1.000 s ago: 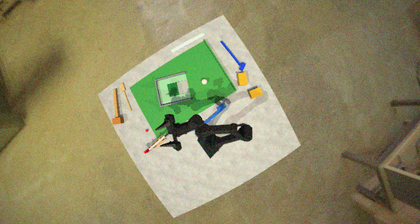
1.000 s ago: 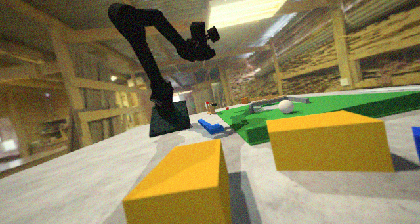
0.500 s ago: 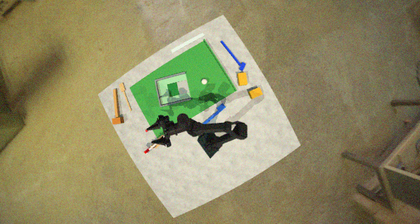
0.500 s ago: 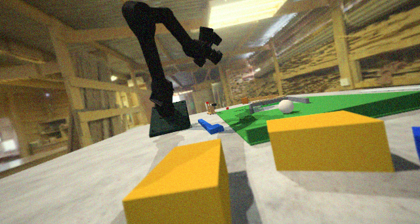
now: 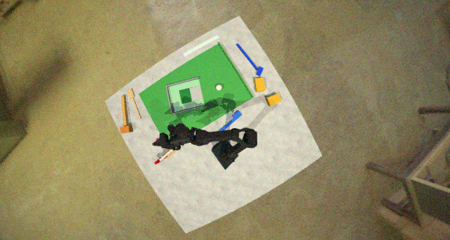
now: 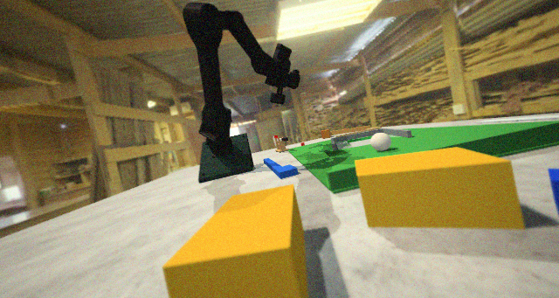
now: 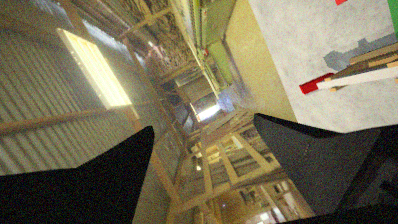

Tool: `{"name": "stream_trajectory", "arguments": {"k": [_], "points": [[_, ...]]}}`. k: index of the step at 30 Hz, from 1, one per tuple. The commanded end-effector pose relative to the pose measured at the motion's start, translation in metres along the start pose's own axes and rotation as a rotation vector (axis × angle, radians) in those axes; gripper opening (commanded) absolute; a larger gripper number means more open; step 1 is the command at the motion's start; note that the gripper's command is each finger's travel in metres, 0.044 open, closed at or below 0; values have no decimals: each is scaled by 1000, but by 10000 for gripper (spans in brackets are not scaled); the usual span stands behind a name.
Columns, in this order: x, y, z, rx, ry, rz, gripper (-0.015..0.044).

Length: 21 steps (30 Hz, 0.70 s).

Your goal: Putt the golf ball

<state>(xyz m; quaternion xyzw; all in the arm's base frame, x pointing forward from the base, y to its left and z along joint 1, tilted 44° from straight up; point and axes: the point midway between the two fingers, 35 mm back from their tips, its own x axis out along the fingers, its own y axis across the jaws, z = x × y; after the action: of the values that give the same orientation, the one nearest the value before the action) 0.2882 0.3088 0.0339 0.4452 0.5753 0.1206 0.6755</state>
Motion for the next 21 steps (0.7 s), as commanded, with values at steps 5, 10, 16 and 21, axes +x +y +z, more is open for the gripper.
{"name": "stream_trajectory", "arguments": {"k": [5, 10, 16, 21], "points": [[26, -100, 15, -913, 151, -599, 440], [22, -127, 18, -1175, 318, -762, 440], [12, -151, 25, -1424, 547, -915, 440], [0, -167, 31, -1616, 789, -1010, 440]]}}
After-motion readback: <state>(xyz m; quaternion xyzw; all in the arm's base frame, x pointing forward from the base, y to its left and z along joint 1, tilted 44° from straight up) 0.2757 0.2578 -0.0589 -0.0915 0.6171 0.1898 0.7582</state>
